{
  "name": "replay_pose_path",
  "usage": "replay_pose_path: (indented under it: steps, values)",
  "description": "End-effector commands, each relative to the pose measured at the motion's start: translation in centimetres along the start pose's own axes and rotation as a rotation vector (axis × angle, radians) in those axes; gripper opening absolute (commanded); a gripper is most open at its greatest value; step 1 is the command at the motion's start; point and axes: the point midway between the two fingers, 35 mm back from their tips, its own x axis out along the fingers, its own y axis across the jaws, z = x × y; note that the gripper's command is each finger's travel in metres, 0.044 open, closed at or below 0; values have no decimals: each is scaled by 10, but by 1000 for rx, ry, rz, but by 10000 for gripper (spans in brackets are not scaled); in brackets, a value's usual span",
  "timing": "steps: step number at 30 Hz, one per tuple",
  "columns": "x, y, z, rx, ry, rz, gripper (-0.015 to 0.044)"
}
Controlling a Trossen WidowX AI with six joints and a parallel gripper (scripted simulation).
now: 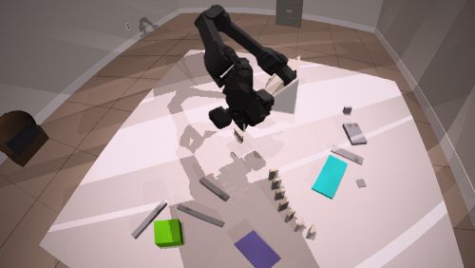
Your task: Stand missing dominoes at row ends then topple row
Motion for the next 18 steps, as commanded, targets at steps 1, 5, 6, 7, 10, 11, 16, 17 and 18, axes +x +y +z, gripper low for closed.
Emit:
replay_pose_path:
  steps: [1,5,6,7,10,11,16,17,18]
  values:
    - [-60,3,-8,13,-1,-2,21]
    - [-61,3,-8,13,-1,-2,21]
    - [-61,3,-8,13,-1,-2,21]
    - [-61,3,-8,13,-1,-2,21]
    - [-63,14,16,-5,-11,3,21]
    - [-65,23,31,-17,-17,6,21]
    - [-69,80,100,-73,-28,14,21]
    - [-69,94,112,-83,-27,14,21]
    - [-68,108,123,-92,-25,13,21]
